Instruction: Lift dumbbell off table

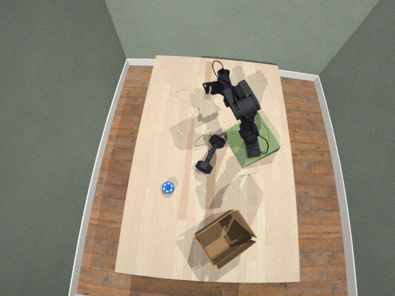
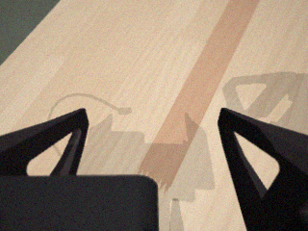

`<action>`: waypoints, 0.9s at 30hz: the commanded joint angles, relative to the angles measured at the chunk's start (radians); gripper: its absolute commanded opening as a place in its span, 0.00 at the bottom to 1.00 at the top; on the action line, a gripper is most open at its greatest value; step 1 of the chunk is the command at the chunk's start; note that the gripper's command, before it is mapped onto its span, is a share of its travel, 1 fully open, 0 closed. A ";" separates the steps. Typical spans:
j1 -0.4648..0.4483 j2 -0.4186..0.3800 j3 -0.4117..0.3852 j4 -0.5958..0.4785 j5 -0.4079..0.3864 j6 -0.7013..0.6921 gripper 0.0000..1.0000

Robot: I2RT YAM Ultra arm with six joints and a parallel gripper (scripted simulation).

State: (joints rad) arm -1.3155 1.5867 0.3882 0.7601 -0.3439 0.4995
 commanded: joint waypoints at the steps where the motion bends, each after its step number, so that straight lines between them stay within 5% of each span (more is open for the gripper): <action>1: -0.010 -0.015 0.015 0.014 0.009 -0.003 1.00; 27: 0.061 -0.050 0.049 -0.033 0.024 -0.027 1.00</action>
State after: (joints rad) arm -1.2743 1.5860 0.3878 0.7597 -0.3428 0.4976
